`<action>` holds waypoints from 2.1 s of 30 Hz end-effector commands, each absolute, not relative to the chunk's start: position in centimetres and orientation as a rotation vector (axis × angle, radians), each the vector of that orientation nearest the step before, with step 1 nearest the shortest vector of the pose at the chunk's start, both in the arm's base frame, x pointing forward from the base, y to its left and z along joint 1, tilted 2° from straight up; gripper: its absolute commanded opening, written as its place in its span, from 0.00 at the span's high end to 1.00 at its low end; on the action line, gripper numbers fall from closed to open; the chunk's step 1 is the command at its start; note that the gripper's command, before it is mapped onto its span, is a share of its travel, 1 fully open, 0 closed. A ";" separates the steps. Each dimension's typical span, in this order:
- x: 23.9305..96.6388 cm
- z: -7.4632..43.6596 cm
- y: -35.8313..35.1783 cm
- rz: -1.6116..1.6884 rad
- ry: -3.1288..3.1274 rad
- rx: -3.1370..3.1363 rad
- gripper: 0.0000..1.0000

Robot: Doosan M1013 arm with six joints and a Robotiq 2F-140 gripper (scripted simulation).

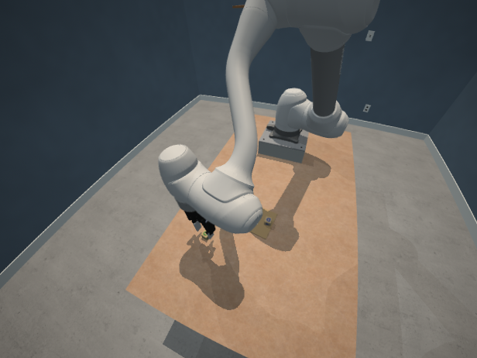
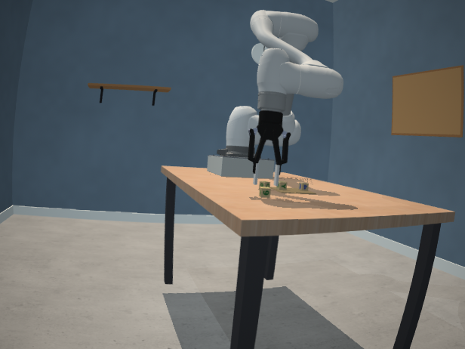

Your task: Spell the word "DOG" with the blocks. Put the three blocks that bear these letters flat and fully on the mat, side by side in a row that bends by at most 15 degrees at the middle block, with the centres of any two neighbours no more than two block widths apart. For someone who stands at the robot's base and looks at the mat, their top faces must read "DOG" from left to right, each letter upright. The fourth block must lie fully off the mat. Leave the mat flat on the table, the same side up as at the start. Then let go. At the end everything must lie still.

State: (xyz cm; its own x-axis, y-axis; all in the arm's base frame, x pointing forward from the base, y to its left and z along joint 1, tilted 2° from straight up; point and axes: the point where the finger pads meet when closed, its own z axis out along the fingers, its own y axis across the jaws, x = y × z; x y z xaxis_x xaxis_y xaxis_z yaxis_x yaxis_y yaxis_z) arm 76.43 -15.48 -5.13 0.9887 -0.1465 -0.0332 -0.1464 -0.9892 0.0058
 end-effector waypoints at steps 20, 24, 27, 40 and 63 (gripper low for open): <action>76.3 -8.5 -15.5 -0.052 -0.230 3.130 0.60; 76.3 -8.5 -15.5 -0.052 -0.230 3.130 0.60; 76.3 -8.5 -15.5 -0.052 -0.230 3.130 0.60; 76.3 -8.5 -15.5 -0.052 -0.230 3.130 0.72; 76.3 -8.5 -15.5 -0.052 -0.230 3.130 0.84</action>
